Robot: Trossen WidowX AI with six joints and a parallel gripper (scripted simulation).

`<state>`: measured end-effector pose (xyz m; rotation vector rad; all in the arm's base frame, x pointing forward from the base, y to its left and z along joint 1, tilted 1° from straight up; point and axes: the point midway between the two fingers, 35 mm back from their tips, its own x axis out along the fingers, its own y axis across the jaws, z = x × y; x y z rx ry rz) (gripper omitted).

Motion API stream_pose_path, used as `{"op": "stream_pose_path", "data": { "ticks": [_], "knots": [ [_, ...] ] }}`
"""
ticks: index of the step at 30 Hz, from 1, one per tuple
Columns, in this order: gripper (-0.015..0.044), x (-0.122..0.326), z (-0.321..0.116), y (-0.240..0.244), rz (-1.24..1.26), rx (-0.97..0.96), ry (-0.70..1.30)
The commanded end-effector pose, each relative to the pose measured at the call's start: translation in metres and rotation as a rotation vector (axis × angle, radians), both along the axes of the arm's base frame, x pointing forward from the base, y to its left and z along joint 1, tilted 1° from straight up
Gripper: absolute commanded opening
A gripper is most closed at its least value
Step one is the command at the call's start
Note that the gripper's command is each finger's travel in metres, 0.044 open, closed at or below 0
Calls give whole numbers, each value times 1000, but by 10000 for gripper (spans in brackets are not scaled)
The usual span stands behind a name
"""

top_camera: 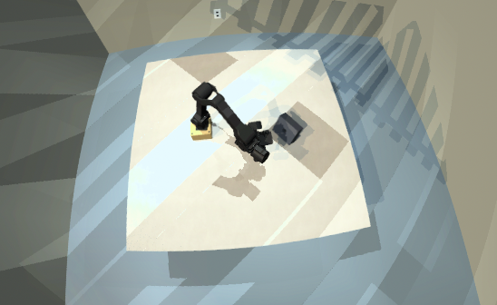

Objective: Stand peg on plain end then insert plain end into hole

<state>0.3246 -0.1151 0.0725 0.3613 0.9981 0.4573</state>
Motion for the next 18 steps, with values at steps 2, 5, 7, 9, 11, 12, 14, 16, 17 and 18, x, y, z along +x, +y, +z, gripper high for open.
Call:
{"op": "stream_pose_path", "data": {
  "ticks": [2, 5, 7, 9, 11, 12, 14, 16, 17, 18],
  "knots": [
    [0, 4, 0, -2, -39, 64, -15],
    [0, 6, 1, -3, -59, 97, -23],
    [0, 7, 1, -3, -72, 118, -29],
    [0, 8, 2, -4, -84, 140, -34],
    [0, 9, 3, -5, -96, 162, -39],
    [0, 10, 3, -5, -102, 174, -42],
    [0, 11, 3, -6, -114, 196, -47],
    [0, 12, 4, -7, -126, 218, -53],
    [0, 12, 4, -7, -132, 229, -55],
    [0, 13, 4, -7, -132, 230, -56]
  ]
}}
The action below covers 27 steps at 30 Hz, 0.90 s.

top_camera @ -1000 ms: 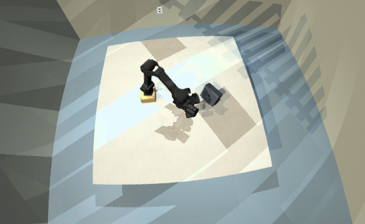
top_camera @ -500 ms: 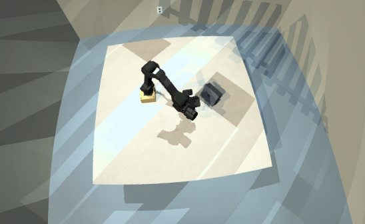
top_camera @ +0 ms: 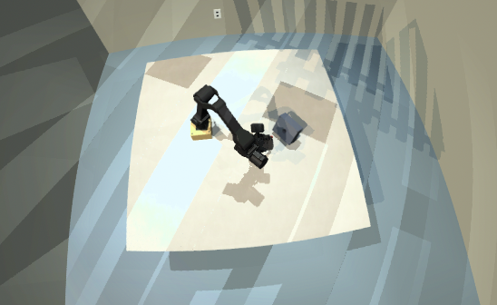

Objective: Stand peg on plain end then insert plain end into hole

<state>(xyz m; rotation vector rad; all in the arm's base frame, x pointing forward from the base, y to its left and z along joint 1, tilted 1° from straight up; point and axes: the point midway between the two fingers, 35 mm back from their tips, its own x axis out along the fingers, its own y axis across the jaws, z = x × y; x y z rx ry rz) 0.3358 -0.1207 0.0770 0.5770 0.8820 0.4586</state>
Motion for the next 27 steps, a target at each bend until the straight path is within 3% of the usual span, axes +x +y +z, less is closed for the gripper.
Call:
{"op": "stream_pose_path", "data": {
  "ticks": [1, 27],
  "knots": [
    [0, 2, 0, -1, -18, 35, -7],
    [0, 27, -8, 11, -72, 120, -33]
  ]
}}
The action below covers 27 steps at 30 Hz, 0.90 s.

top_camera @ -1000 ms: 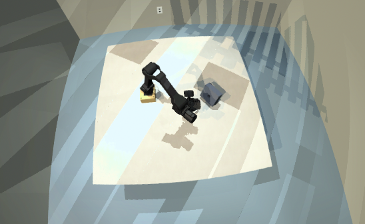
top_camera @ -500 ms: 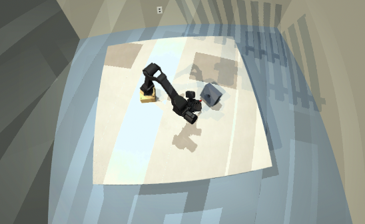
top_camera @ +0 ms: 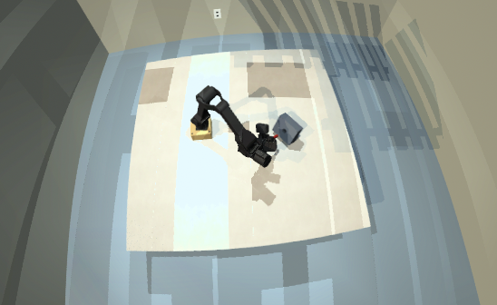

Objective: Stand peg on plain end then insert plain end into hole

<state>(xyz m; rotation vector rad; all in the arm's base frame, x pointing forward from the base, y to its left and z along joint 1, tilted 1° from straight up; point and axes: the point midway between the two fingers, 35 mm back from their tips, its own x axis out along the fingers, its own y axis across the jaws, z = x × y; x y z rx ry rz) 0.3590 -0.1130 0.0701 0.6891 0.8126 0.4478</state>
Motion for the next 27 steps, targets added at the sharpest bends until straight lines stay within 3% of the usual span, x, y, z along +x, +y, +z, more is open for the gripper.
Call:
{"op": "stream_pose_path", "data": {
  "ticks": [1, 27],
  "knots": [
    [0, 4, -1, 4, -4, 24, -6],
    [0, 21, -7, 19, -18, 103, -38]
  ]
}}
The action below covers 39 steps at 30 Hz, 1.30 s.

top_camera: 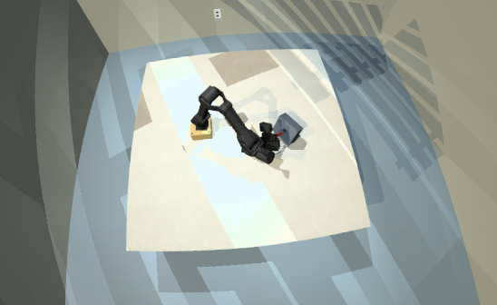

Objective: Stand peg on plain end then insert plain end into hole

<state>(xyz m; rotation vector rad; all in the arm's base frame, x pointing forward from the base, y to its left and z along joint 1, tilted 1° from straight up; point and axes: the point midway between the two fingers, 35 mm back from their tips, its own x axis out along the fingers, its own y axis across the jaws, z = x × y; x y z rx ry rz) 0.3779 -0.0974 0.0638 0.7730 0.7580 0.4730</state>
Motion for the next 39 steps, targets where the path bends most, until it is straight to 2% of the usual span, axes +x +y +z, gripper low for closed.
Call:
{"op": "stream_pose_path", "data": {
  "ticks": [1, 39],
  "knots": [
    [0, 2, -1, 4, 8, 15, -11],
    [0, 16, -9, 17, 11, 18, -23]
  ]
}}
